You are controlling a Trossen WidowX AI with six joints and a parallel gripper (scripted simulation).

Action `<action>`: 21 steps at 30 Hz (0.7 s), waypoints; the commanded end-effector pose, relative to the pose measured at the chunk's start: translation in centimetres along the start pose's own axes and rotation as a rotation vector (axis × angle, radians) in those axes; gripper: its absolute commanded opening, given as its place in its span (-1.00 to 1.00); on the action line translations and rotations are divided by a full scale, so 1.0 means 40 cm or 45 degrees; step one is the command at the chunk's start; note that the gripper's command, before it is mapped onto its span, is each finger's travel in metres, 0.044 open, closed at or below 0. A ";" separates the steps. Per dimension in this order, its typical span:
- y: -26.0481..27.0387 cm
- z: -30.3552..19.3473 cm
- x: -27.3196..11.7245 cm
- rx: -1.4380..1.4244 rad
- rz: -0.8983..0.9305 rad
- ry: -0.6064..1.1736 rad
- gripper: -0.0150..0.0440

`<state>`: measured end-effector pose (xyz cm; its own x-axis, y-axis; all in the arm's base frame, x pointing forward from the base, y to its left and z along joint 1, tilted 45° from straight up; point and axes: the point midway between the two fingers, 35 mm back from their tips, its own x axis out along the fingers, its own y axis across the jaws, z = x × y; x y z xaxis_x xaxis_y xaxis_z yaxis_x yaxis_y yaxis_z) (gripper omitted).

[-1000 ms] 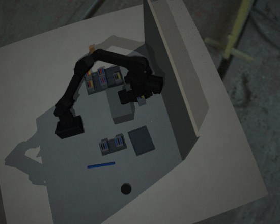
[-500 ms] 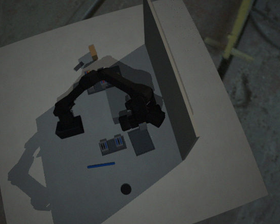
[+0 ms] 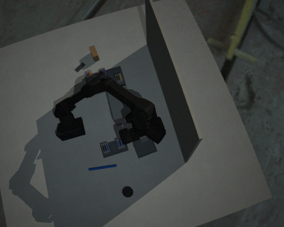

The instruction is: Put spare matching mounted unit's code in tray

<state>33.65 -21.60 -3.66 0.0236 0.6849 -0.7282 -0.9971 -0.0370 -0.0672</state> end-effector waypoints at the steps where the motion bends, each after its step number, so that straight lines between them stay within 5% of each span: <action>1: 0.000 -0.002 0.006 -0.004 0.001 0.003 -0.49; 21: -0.004 -0.006 0.039 -0.004 0.001 0.003 -0.49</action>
<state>33.78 -20.83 -4.84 0.0178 0.6811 -0.7320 -0.9967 -0.0456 -0.0666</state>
